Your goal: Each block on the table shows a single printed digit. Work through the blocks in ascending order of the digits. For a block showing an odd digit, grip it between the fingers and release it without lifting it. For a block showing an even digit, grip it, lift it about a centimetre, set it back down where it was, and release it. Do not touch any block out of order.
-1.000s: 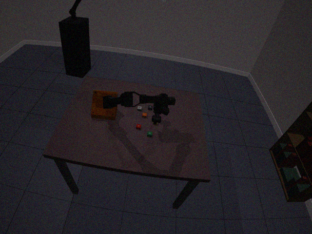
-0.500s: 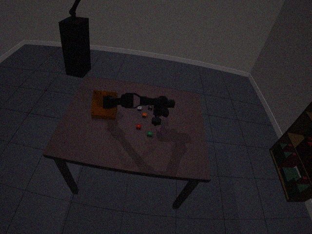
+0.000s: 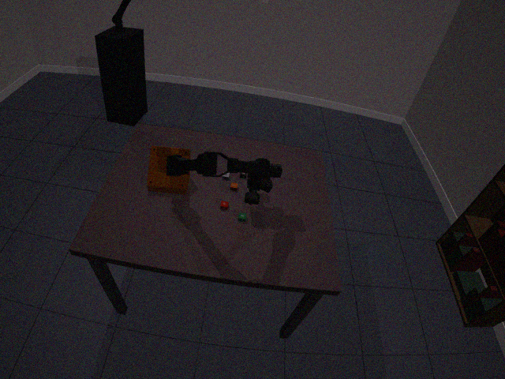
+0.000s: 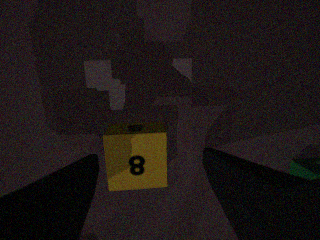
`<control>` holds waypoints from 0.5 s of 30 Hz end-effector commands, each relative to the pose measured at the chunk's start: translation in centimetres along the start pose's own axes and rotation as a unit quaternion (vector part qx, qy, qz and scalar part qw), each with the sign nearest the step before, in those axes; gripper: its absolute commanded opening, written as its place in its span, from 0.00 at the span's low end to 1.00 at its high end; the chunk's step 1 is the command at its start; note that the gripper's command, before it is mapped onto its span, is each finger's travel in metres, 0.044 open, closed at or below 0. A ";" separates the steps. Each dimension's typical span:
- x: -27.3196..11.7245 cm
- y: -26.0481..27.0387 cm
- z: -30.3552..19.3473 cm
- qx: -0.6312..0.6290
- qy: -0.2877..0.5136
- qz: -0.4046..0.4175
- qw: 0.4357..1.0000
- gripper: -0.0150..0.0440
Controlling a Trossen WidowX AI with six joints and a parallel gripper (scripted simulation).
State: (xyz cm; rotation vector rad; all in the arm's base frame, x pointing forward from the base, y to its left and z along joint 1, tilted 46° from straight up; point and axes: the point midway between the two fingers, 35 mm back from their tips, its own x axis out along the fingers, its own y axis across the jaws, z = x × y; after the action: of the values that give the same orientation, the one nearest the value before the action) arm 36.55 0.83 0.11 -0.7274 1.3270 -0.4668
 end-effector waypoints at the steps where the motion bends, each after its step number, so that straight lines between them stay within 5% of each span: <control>1: 0.2 0.0 -0.2 -0.005 0.002 -0.003 1.000 0.53; 5: 0.2 0.0 -0.2 -0.005 0.002 -0.003 1.000 0.46; 15: 0.2 0.0 -0.2 -0.005 0.002 -0.003 1.000 0.46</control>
State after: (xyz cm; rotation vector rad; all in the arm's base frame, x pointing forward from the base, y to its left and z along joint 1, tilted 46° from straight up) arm 36.49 0.80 0.06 -0.7288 1.3286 -0.4669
